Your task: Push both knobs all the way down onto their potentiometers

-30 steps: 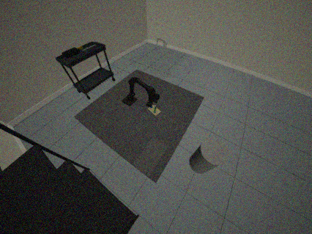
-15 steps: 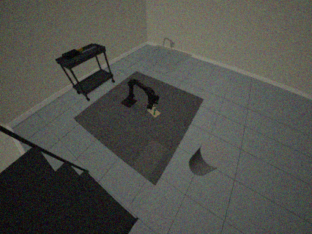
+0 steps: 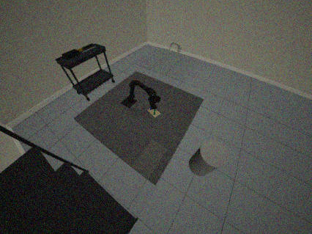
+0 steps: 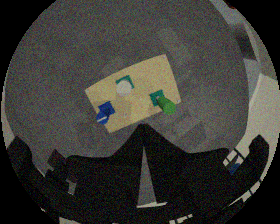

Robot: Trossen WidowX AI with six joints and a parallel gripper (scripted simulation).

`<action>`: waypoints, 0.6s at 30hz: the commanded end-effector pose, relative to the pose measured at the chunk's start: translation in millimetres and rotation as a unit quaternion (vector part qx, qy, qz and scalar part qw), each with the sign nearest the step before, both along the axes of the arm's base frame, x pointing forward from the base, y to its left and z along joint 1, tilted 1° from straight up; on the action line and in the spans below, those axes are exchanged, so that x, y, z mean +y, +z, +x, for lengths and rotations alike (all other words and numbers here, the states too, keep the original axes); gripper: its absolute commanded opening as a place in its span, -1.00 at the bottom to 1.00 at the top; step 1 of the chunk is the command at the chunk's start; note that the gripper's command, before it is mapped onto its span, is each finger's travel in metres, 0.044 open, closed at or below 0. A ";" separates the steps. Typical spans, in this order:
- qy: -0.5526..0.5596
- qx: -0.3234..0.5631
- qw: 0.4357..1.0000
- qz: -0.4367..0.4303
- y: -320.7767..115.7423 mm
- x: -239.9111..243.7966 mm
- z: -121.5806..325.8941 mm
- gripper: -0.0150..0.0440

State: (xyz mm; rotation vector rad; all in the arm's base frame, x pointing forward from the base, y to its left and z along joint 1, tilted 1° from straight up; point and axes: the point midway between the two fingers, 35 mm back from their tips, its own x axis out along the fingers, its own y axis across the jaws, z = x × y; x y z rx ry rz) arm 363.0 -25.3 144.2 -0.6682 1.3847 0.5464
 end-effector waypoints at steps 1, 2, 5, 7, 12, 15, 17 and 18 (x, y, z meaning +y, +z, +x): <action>0.067 0.008 0.998 -0.004 2.1 -2.1 5.8 -0.49; 0.084 0.009 0.996 -0.005 2.9 -2.7 6.9 -0.49; 0.135 0.013 0.991 -0.009 5.2 -4.4 10.4 -0.49; 0.169 0.016 0.985 -0.012 6.8 -5.6 12.6 -0.49; 0.252 0.022 0.967 -0.018 10.4 -8.5 18.0 -0.49; 0.301 0.025 0.953 -0.021 12.4 -10.3 21.1 -0.49; 0.334 0.027 0.942 -0.023 13.7 -11.6 23.1 -0.49; 0.350 0.028 0.936 -0.024 14.4 -12.2 24.1 -0.49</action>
